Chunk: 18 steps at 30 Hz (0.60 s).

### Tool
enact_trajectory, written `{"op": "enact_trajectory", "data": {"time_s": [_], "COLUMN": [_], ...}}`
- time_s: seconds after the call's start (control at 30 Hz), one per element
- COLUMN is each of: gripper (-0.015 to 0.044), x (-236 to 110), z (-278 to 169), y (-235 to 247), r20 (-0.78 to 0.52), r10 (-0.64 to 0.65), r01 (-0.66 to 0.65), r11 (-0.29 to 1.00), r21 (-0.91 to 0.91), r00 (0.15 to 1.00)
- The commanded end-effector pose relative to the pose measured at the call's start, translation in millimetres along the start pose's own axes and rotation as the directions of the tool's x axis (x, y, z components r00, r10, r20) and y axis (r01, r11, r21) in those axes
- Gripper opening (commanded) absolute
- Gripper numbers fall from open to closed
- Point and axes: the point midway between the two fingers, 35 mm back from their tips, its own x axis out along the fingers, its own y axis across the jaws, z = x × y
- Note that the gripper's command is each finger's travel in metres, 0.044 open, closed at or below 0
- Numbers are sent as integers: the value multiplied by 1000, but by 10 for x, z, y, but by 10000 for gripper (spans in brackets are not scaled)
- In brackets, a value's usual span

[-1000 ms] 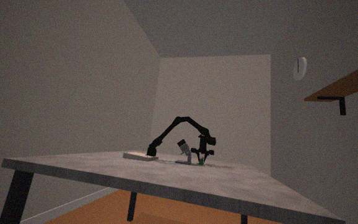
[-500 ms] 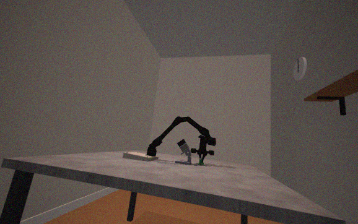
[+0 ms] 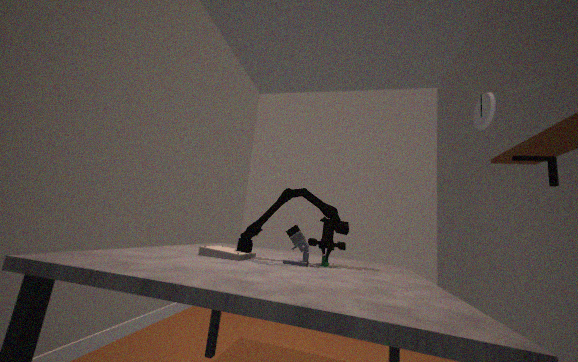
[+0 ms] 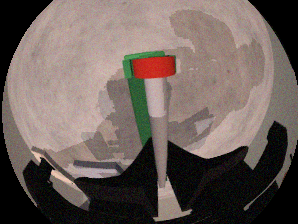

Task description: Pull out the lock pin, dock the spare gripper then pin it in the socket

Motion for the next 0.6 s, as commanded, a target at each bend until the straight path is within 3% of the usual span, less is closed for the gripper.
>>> {"op": "enact_trajectory", "data": {"time_s": [0.0, 0.57], "gripper": [0, 0], "x": [-116, -562], "z": [-18, -146], "y": [-15, 1], "r20": [8, 7], "r10": [-7, -7], "r01": [7, 7], "r11": [1000, 1000], "r21": [2, 2], "r00": [1000, 1000]}}
